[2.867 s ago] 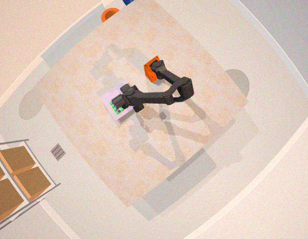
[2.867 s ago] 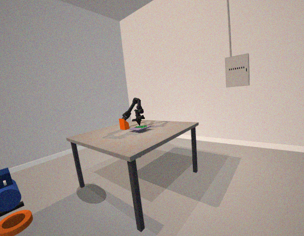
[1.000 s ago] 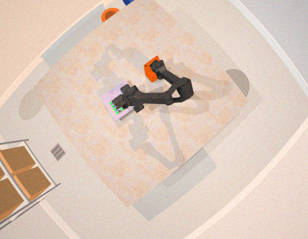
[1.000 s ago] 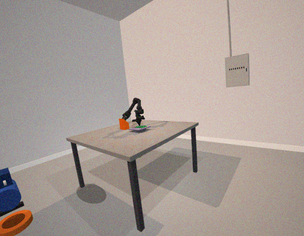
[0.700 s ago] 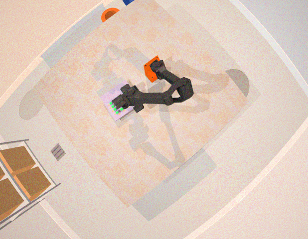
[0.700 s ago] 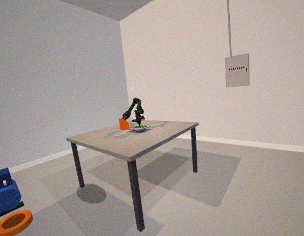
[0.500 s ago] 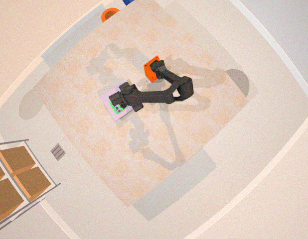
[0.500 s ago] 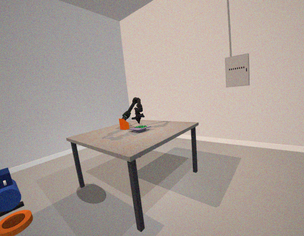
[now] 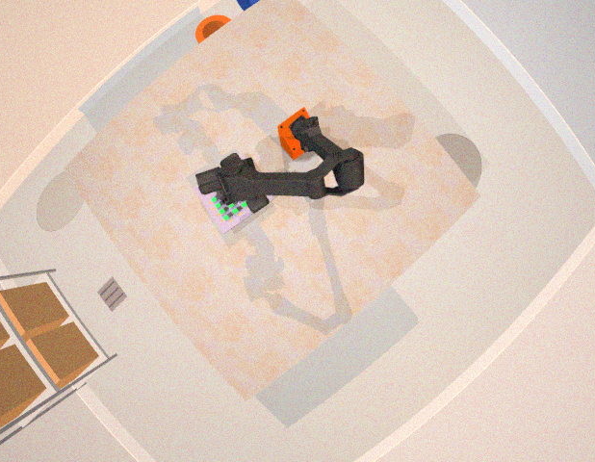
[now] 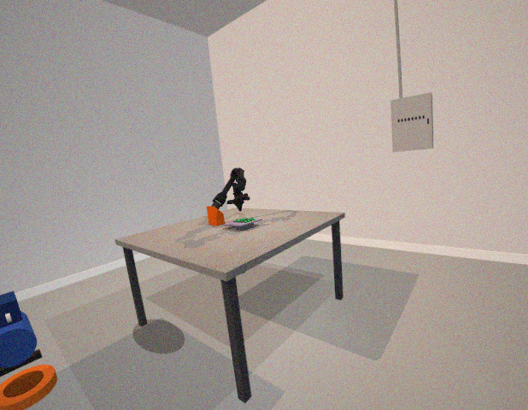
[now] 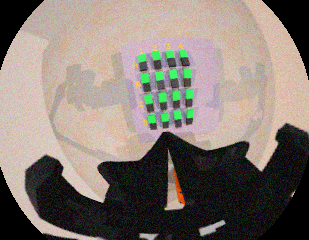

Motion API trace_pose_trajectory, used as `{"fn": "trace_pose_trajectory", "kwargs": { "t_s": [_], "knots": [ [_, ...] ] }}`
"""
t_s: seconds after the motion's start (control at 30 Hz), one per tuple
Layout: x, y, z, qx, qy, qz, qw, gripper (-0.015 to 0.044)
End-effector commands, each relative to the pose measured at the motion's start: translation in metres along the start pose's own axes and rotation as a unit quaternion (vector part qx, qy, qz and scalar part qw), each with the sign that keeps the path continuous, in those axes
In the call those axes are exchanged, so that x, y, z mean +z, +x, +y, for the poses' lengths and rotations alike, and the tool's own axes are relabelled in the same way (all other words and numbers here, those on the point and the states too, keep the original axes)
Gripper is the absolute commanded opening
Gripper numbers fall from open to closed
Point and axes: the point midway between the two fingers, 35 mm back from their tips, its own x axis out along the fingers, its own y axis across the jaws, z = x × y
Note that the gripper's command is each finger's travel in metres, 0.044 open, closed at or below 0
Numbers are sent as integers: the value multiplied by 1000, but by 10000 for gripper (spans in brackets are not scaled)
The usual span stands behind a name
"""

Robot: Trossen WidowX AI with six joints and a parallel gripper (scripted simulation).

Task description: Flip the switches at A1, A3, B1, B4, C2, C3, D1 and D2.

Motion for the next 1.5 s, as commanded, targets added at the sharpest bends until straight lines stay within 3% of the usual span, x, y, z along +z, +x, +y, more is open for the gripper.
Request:
{"fn": "trace_pose_trajectory", "kwargs": {
  "t_s": [0.0,0.13,1.47],
  "knots": [
    [5,2,-6,-2,-4,1,1000,0],
    [5,34,-6,-1,-4,12,1000,0],
    [5,58,-5,0,-4,12,1000,0]
  ]
}}
